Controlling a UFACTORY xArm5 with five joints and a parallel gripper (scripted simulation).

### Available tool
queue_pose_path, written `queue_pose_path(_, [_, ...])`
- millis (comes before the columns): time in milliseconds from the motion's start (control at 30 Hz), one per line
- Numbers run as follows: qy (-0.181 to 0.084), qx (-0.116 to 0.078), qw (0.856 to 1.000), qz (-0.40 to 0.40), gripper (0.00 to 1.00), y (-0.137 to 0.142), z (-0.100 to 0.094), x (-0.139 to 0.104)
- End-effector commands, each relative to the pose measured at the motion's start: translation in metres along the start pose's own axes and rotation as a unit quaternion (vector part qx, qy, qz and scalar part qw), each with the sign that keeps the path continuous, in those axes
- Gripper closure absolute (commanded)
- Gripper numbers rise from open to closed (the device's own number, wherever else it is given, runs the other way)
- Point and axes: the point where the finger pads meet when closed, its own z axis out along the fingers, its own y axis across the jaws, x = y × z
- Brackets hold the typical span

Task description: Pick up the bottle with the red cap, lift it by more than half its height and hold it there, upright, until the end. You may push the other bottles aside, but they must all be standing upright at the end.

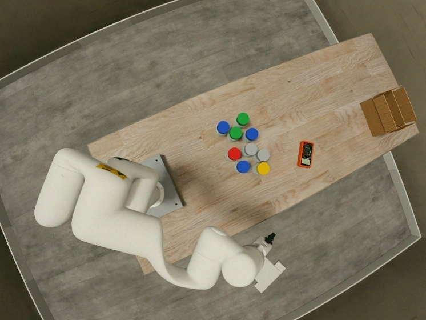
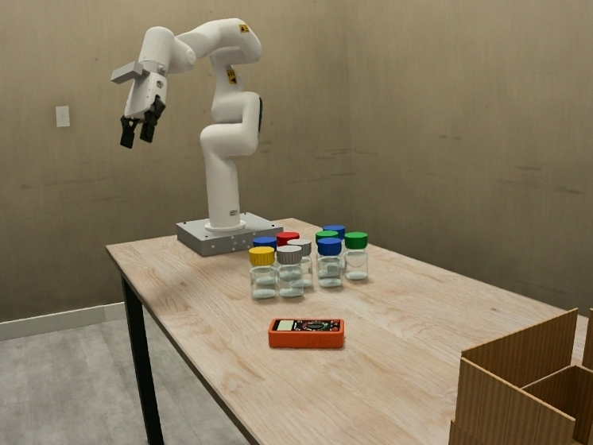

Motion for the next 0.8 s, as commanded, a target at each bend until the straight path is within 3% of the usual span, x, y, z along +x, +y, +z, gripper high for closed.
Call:
queue_pose_path(0, [-0.004,0.003,1.0,-0.011,0.21,-0.007,-0.001,-0.001])
queue_pose_path(300, [-0.03,0.011,0.997,-0.063,0.21,-0.035,-0.003,-0.014])
queue_pose_path(767, [-0.088,0.029,0.977,-0.191,0.21,-0.099,-0.013,-0.054])
